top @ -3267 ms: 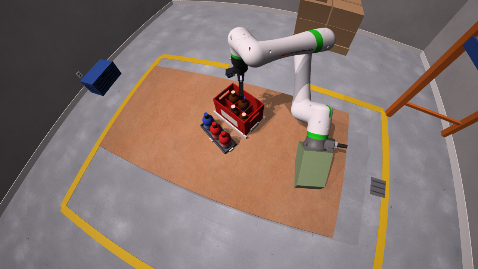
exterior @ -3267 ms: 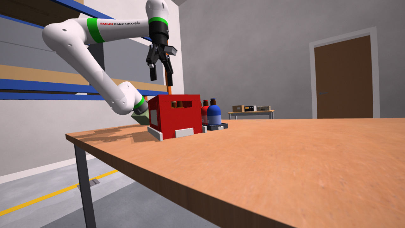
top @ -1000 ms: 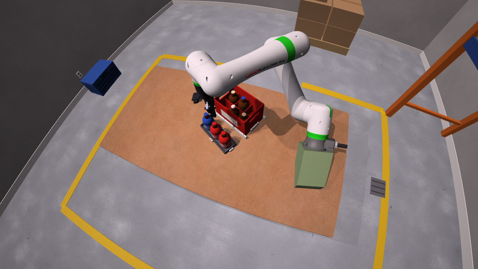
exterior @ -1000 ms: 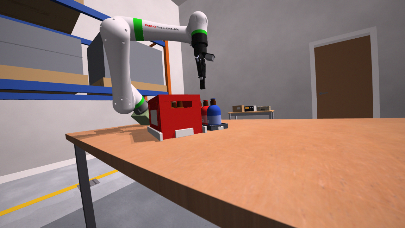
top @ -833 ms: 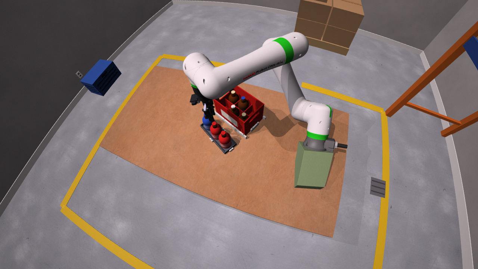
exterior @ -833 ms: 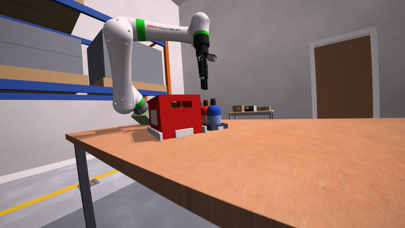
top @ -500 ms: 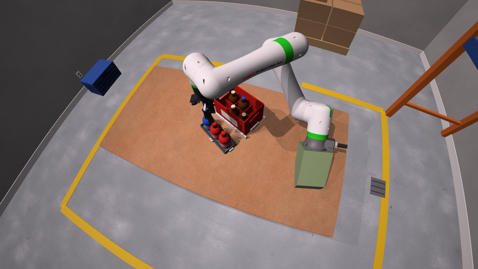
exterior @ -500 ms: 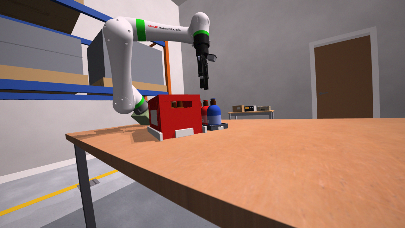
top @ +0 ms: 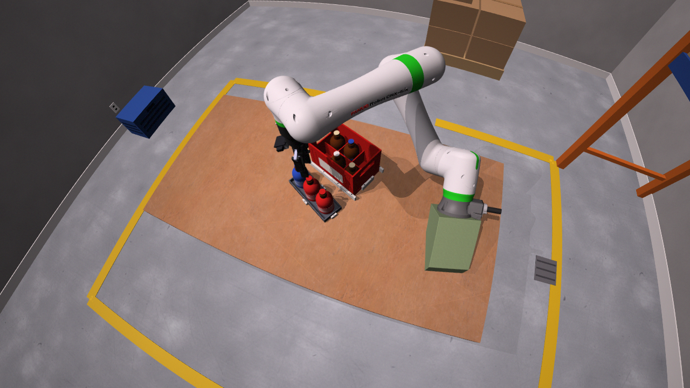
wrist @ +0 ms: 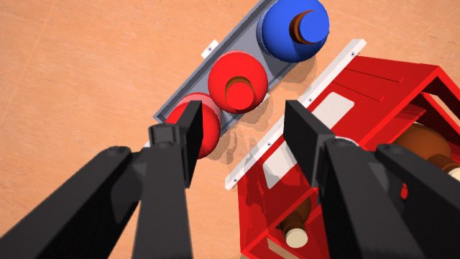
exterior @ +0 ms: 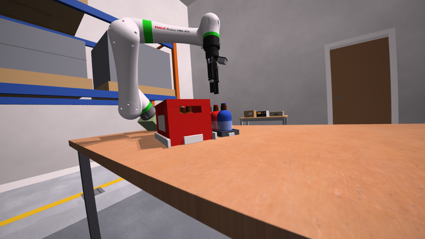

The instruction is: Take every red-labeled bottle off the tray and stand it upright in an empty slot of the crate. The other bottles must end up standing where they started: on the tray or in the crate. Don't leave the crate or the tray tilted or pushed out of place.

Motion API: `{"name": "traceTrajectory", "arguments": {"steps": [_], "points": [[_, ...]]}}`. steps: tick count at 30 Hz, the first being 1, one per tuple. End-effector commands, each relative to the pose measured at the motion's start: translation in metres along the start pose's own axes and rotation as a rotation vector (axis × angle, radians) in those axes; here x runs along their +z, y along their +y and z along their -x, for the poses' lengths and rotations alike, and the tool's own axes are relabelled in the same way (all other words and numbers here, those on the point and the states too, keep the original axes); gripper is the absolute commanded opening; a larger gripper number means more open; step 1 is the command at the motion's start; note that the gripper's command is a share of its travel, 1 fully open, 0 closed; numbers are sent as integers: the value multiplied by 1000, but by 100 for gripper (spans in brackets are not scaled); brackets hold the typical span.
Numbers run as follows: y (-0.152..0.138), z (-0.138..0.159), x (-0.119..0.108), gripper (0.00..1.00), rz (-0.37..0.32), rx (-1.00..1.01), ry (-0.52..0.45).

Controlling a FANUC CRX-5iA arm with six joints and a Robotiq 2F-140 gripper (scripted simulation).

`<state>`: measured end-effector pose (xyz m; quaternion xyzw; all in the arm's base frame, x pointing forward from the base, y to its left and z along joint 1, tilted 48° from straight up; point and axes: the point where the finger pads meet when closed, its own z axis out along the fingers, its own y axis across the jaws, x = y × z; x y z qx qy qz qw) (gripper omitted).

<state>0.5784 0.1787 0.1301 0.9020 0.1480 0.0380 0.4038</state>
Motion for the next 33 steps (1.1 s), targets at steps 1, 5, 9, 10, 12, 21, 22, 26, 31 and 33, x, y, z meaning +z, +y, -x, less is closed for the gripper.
{"name": "traceTrajectory", "arguments": {"steps": [1,5,9,10,12,21,22,26,31,33], "points": [[0,0,-1,44,0,0,2],[0,0,-1,44,0,0,2],[0,0,-1,44,0,0,2],[0,0,-1,44,0,0,2],[0,0,-1,44,0,0,2],[0,0,3,44,0,0,2],[0,0,3,44,0,0,2],[0,0,7,44,0,0,2],[0,-1,13,44,0,0,2],[0,-1,16,44,0,0,2]]}}
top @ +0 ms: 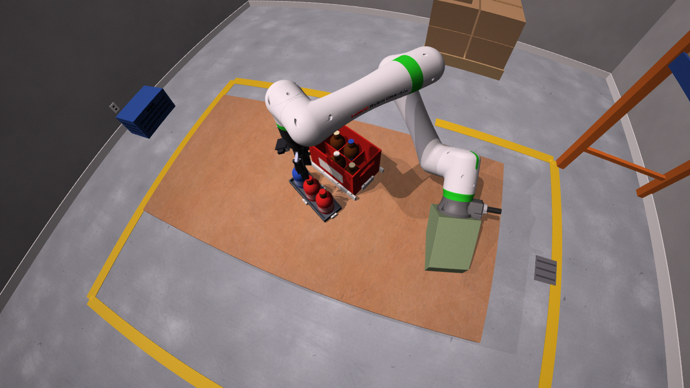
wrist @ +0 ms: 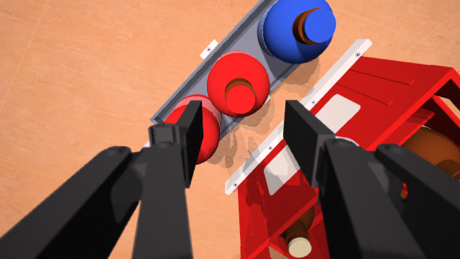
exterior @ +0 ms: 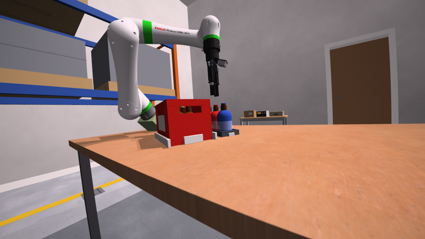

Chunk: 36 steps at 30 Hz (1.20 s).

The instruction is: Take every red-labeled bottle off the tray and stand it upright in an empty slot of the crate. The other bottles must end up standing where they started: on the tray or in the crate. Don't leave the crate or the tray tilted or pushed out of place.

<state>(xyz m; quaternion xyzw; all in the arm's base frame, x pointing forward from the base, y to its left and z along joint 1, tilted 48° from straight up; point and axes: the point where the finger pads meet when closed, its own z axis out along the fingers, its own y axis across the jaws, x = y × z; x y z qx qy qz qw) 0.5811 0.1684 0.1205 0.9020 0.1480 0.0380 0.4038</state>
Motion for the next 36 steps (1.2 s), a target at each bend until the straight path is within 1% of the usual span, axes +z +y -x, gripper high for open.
{"name": "traceTrajectory", "arguments": {"steps": [1,21,36], "points": [[0,0,3,44,0,0,2],[0,-1,26,44,0,0,2],[0,-1,31,44,0,0,2]]}}
